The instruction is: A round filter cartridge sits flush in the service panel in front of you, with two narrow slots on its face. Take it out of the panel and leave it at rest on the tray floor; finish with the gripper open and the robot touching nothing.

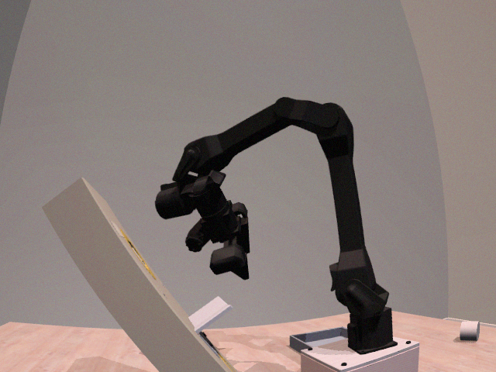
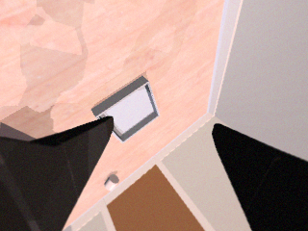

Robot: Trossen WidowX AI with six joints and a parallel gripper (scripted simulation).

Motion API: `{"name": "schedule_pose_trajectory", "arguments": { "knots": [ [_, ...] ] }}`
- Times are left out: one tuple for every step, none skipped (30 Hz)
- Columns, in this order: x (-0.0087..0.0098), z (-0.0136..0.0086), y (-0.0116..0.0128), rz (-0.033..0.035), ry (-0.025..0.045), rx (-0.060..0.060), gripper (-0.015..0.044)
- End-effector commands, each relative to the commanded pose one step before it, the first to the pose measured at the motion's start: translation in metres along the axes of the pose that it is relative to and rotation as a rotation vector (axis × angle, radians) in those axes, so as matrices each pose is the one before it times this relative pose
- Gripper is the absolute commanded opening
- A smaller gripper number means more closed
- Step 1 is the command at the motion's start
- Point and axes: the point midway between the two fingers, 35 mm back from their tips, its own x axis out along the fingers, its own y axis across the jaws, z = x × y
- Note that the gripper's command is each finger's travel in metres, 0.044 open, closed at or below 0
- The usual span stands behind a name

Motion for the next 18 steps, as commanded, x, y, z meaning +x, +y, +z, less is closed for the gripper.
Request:
{"name": "schedule_pose_trajectory", "arguments": {
  "knots": [
    [-0.0017, 0.00079, 0.00162, 0.00246, -0.01214, -0.0066, 0.0374],
    [-0.00508, 0.00239, 0.00488, 0.0072, -0.03663, -0.0202, 0.0348],
    [-0.00837, 0.0042, 0.00818, 0.01133, -0.06177, -0.0348, 0.0321],
    [-0.01019, 0.00575, 0.01021, 0.01289, -0.078, -0.0453, 0.0295],
    [-0.00991, 0.00646, 0.01022, 0.01153, -0.07937, -0.0475, 0.0269],
    [-0.00962, 0.00715, 0.01016, 0.0101, -0.08049, -0.0495, 0.0243],
    [-0.00934, 0.00783, 0.01005, 0.00861, -0.08152, -0.0513, 0.0216],
    [-0.00906, 0.00849, 0.00989, 0.00707, -0.08247, -0.053, 0.019],
    [-0.00879, 0.00913, 0.00969, 0.00547, -0.08334, -0.0546, 0.0164],
    [-0.00853, 0.00976, 0.00944, 0.0038, -0.08415, -0.056, 0.0138],
    [-0.00825, 0.01033, 0.00913, 0.00207, -0.0847, -0.0572, 0.0111],
    [-0.00803, 0.01093, 0.00882, 0.00027, -0.08559, -0.0584, 0.0107],
    [-0.00779, 0.01149, 0.00844, -0.00162, -0.0862, -0.0594, 0.0107],
    [-0.00757, 0.01201, 0.00803, -0.0036, -0.08676, -0.0602, 0.0107],
    [-0.00735, 0.01251, 0.00757, -0.00568, -0.08724, -0.0609, 0.0107],
    [-0.00714, 0.01298, 0.00708, -0.00787, -0.08765, -0.0615, 0.0107],
    [-0.00695, 0.01341, 0.00654, -0.01018, -0.08797, -0.0619, 0.0107],
    [-0.00676, 0.01381, 0.00598, -0.01261, -0.08821, -0.0622, 0.0107]
  ]
}}
